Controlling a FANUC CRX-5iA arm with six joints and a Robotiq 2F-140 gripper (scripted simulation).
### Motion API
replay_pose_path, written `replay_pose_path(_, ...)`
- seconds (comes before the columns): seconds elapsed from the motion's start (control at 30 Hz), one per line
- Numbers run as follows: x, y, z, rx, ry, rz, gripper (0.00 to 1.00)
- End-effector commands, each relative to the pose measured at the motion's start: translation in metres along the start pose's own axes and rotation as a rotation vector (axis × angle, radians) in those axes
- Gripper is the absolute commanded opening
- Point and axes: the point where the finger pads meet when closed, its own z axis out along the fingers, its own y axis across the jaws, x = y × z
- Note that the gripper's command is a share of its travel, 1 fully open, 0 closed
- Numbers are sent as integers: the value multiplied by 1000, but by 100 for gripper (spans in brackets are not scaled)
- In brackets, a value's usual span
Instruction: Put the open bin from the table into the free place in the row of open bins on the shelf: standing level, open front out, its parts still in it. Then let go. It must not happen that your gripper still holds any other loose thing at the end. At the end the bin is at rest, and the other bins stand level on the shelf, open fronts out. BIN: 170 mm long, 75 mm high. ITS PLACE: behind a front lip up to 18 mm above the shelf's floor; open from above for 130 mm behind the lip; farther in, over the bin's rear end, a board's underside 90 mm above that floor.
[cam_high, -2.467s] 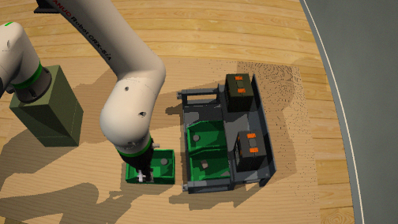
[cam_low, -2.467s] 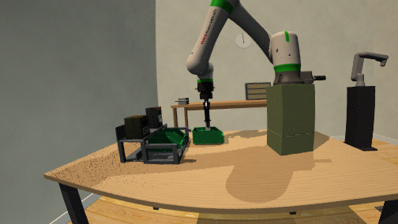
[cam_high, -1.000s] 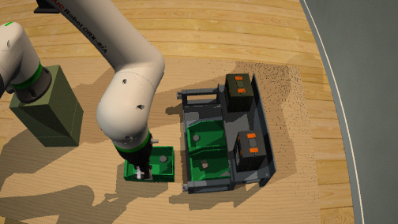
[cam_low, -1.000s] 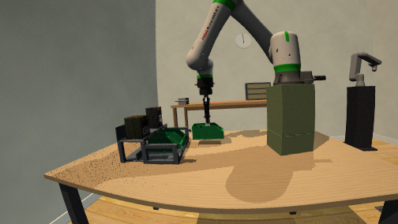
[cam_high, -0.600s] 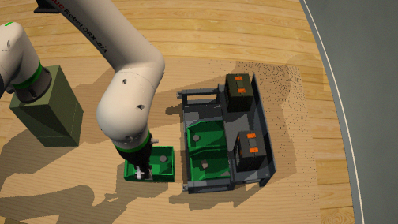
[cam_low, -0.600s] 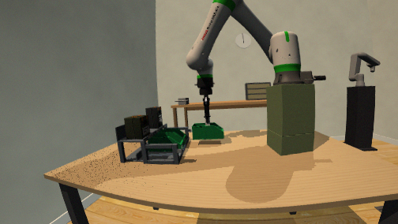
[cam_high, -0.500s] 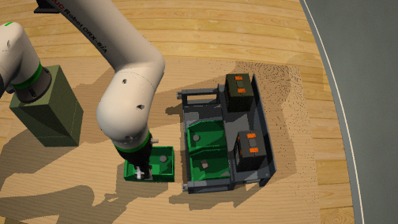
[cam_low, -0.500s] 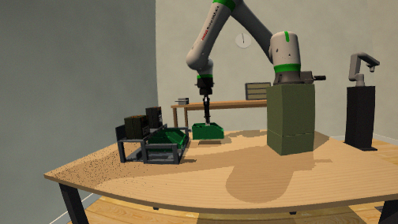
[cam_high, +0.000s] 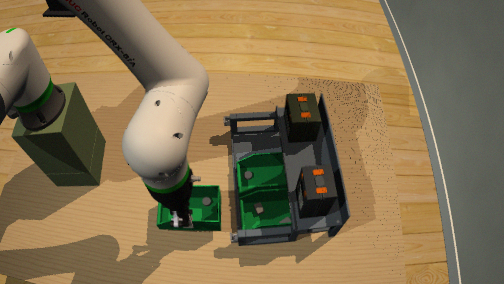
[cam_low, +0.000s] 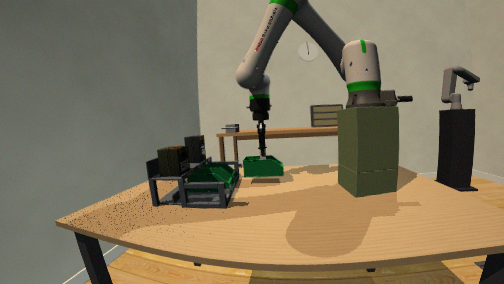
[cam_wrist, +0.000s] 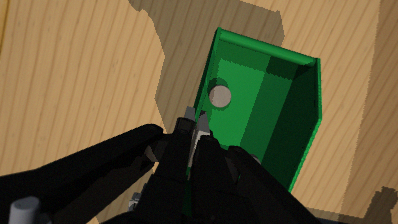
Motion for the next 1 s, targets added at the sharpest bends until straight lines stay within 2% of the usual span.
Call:
replay_pose_path(0.0,0,0,0,0,0,0,0)
replay_pose_path(0.43,1,9,0,0,0,-2,0)
replay_pose_path(0.97,3,39,1,0,0,-10,0)
